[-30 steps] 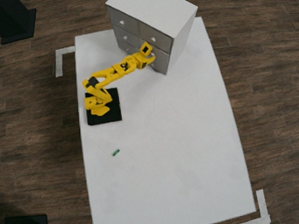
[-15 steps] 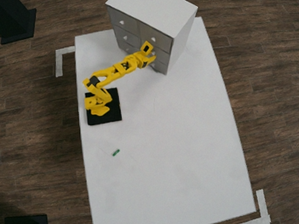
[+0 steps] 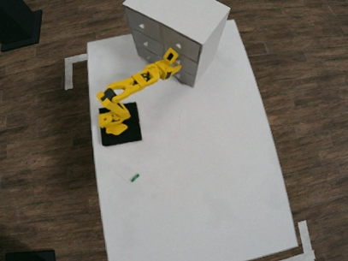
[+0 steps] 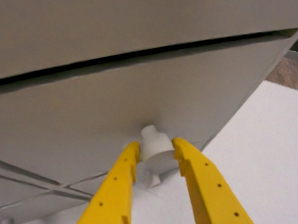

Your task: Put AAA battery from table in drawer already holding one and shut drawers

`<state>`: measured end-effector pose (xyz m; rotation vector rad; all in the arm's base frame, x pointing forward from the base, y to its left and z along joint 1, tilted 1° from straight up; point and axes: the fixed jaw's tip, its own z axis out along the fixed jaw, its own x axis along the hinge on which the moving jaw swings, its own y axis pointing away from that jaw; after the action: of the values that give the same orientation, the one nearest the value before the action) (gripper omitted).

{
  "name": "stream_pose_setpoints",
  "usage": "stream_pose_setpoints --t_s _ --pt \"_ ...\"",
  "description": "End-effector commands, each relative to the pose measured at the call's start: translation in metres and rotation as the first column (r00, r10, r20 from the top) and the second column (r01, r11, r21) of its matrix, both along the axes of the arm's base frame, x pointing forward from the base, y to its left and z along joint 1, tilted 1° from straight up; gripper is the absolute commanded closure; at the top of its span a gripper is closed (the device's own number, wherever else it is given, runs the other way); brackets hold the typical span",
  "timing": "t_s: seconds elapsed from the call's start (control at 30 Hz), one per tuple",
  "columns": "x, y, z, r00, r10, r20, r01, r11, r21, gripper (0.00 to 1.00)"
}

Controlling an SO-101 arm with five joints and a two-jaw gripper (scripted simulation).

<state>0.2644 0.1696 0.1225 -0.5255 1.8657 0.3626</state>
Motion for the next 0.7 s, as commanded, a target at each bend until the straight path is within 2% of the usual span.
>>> stream_pose_setpoints --t_s 0.0,0.67 --pt "-0.0002 -0.0001 0.0015 1.000 0.000 0.003 0.000 1.000 0.004 1.00" --pt "-0.0002 -0.0001 0.0015 1.000 0.000 0.003 0.000 1.000 0.004 0.86"
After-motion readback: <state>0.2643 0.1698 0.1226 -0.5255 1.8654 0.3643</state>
